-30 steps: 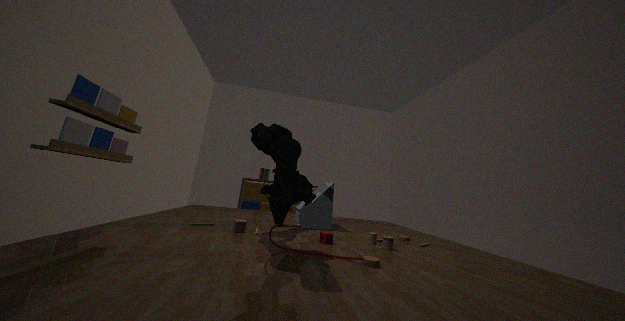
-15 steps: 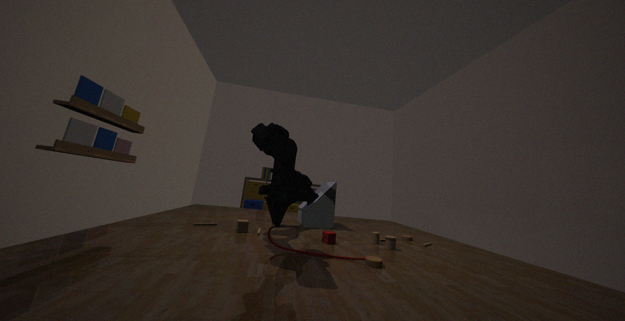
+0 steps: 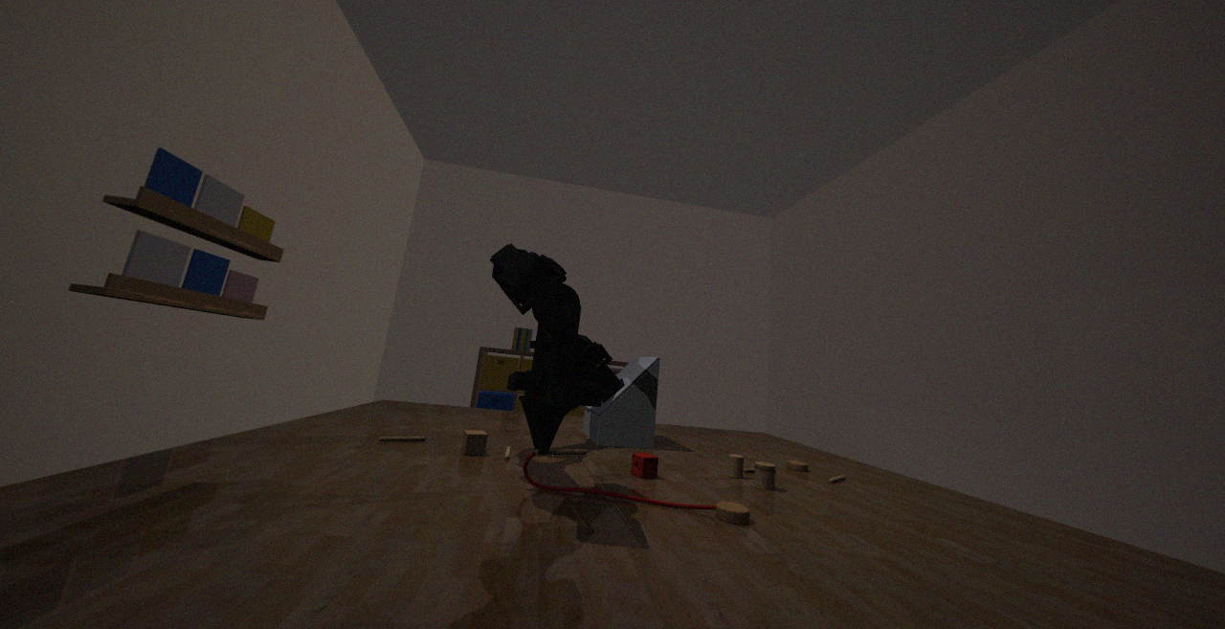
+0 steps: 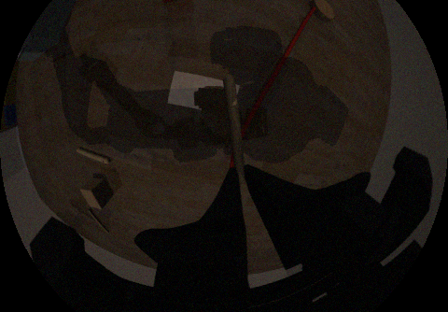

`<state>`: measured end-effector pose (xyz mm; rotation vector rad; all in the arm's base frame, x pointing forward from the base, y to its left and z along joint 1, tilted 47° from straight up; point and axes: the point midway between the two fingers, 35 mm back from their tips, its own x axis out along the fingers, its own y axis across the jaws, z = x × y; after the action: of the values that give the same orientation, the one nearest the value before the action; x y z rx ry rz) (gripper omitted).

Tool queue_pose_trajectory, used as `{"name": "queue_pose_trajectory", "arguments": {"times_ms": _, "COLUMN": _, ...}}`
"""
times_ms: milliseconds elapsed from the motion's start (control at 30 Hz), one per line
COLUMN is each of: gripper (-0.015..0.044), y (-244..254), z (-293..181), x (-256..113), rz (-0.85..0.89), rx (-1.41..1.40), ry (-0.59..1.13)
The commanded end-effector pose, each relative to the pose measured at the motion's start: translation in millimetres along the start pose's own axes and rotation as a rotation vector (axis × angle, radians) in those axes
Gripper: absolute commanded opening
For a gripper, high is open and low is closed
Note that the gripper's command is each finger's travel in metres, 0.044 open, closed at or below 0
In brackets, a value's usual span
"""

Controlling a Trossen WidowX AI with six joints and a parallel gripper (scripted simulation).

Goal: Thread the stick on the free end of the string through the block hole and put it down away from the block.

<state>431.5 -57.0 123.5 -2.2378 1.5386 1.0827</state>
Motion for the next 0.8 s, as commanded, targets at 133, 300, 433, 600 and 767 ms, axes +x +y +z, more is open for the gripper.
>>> {"name": "queue_pose_trajectory", "arguments": {"times_ms": 133, "gripper": 0.0000, "y": 6.6, "z": 1.5, "x": 3.8, "rz": -0.006, "rx": 0.001, "ry": -0.001}}
{"name": "queue_pose_trajectory", "arguments": {"times_ms": 300, "gripper": 0.0000, "y": 10.6, "z": 3.7, "x": 8.0, "rz": -0.006, "rx": 0.001, "ry": -0.002}}
{"name": "queue_pose_trajectory", "arguments": {"times_ms": 433, "gripper": 0.0000, "y": 14.0, "z": 5.6, "x": 11.3, "rz": -0.006, "rx": 0.001, "ry": -0.003}}
{"name": "queue_pose_trajectory", "arguments": {"times_ms": 600, "gripper": 0.0000, "y": 18.2, "z": 8.0, "x": 15.4, "rz": -0.005, "rx": 0.000, "ry": -0.005}}
{"name": "queue_pose_trajectory", "arguments": {"times_ms": 767, "gripper": 0.0000, "y": 22.6, "z": 10.6, "x": 19.5, "rz": -0.005, "rx": 0.000, "ry": -0.006}}
